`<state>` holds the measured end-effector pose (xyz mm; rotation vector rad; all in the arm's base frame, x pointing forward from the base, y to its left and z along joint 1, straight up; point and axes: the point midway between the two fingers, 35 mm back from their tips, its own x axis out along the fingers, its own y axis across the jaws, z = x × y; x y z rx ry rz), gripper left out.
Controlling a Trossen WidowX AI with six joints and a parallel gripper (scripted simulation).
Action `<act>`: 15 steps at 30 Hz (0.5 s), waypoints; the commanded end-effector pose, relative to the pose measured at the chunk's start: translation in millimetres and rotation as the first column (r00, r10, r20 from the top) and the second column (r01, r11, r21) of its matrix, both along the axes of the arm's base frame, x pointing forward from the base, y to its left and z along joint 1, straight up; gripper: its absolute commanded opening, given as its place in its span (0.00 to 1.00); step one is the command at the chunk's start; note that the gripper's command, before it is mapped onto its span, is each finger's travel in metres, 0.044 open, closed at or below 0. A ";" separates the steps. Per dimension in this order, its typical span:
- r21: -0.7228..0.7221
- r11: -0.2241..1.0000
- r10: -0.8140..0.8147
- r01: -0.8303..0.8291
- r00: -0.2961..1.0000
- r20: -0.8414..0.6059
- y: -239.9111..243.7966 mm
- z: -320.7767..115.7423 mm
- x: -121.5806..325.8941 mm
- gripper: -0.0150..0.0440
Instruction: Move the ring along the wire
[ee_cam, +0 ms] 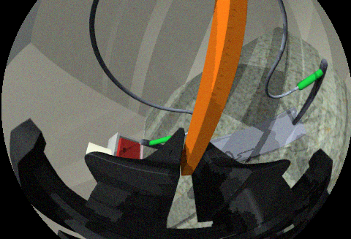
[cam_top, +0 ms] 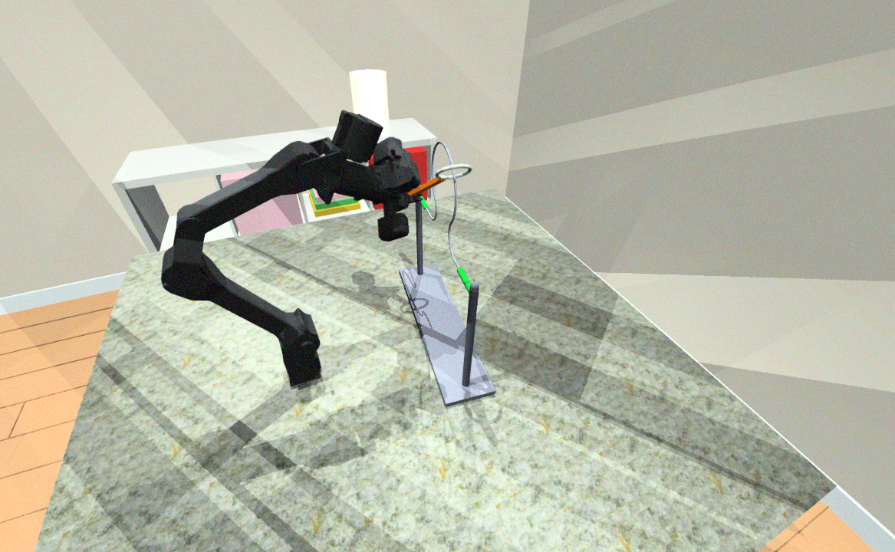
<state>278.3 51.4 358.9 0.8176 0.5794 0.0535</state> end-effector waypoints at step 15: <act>-0.231 0.973 -0.008 0.004 1.000 -0.018 -8.1 -5.9 -0.6 0.00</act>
